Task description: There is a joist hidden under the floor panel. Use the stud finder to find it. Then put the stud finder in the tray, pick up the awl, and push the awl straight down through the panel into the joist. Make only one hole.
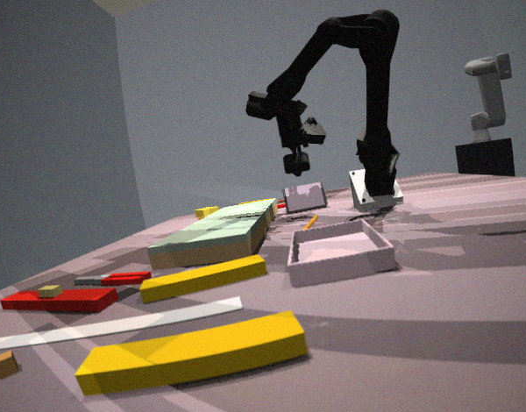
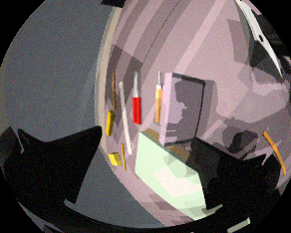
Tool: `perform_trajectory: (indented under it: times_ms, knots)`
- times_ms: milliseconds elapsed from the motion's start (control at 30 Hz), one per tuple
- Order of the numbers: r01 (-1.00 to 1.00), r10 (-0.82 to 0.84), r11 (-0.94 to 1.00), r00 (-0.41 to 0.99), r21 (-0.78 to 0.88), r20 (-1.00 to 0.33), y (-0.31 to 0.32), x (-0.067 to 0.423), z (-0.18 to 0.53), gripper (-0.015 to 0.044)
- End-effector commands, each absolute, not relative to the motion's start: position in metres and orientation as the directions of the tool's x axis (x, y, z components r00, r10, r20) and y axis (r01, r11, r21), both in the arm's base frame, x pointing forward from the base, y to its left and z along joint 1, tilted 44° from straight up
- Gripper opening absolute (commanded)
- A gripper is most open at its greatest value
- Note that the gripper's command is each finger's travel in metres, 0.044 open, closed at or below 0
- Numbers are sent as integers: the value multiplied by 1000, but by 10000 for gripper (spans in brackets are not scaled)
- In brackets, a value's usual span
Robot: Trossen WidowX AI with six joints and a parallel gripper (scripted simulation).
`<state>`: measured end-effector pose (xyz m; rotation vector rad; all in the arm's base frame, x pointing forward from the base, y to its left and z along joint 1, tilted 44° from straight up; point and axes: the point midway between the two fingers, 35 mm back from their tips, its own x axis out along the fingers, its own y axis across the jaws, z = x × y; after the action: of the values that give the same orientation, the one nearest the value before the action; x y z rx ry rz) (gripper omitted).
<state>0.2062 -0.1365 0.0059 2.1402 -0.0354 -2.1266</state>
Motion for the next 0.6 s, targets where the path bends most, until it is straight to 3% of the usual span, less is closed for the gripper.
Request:
perform_trajectory:
  times_ms: [0, 233, 400, 567]
  knots:
    - [67, -102, -993, 5, 102, -995, -136, 206, 5, 440]
    - [82, -100, -992, 4, 100, -995, -136, 206, 4, 440]
    - [467, -31, -884, -34, 11, -999, -139, 207, -2, 440]
    - [809, 51, -581, -72, -89, -996, -142, 208, -10, 440]
